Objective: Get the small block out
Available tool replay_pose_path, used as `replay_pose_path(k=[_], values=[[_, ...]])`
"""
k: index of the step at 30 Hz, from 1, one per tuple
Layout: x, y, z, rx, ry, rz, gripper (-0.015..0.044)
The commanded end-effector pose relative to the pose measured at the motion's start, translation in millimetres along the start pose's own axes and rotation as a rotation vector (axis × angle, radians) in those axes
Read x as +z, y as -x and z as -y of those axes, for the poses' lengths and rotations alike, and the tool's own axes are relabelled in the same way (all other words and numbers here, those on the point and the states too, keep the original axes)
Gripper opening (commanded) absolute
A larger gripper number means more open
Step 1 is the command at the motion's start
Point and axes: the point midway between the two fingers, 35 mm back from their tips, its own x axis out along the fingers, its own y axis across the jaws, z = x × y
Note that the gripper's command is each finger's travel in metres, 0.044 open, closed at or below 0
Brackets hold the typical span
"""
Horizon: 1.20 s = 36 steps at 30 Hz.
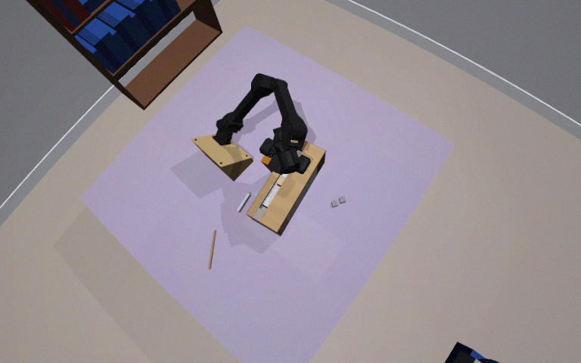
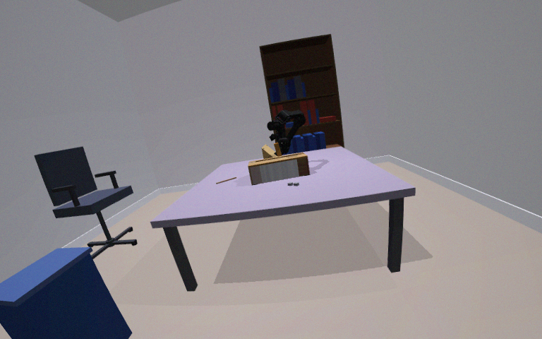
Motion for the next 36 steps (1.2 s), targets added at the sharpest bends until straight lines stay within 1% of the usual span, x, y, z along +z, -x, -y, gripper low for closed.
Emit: replay_pose_path(k=[1, 17, 18, 28, 30, 36], values=[[9, 0, 0, -0.001, 0.002, 0.003, 0.04], [35, -1, 2, 0.0, -0.005, -0.005, 0.04], [28, -1, 2, 0.001, -0.008, -0.009, 0.04], [29, -1, 2, 0.001, 0.007, -0.009, 0.04], [31, -1, 3, 0.001, 0.124, -0.013, 0.04], [44, -1, 10, 0.009, 0.66, -0.032, 0.04]])
